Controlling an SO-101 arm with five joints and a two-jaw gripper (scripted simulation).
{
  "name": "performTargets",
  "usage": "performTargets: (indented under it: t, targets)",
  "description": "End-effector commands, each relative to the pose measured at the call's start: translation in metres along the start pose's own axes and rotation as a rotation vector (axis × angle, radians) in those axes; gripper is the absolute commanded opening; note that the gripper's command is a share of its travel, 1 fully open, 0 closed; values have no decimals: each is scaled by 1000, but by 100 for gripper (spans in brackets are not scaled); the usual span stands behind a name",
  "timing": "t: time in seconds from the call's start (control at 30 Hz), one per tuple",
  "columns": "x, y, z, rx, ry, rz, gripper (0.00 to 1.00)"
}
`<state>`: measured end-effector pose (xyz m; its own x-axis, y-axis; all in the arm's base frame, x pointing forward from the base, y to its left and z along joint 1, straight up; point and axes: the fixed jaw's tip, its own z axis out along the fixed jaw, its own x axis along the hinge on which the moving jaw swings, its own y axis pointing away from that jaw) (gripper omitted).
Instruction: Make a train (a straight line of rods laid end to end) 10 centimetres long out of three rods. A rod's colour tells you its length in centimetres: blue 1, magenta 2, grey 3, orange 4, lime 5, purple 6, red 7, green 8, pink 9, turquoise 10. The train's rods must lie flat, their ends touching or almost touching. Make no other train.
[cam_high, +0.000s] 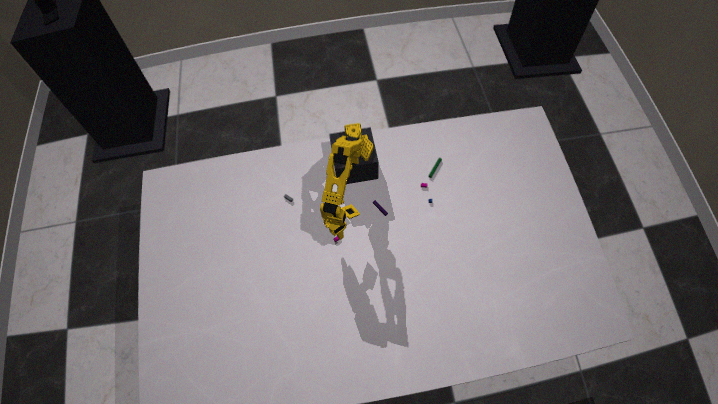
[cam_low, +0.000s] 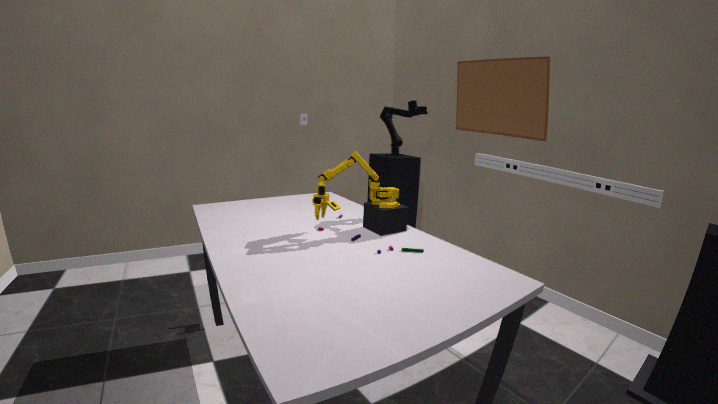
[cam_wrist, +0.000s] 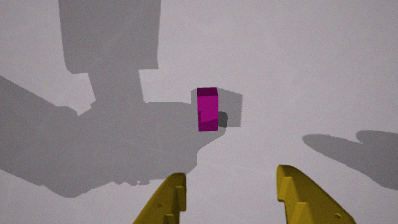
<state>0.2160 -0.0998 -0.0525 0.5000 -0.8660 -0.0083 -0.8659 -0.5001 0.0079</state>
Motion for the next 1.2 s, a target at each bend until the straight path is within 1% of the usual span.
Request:
performTargets:
  t: [0.0, 0.2, 0.53, 0.6, 0.9, 1.07, 1.17]
  targets:
    - [3, 1, 3, 4, 3, 4, 19]
    - [3, 1, 9, 4, 3, 4, 19]
    - [3, 1, 28, 4, 3, 4, 19]
    - [3, 1, 28, 4, 3, 4, 19]
    - [3, 1, 44, 4, 3, 4, 19]
    - [2, 1, 49, 4, 3, 4, 19]
    - [2, 2, 49, 4, 3, 4, 19]
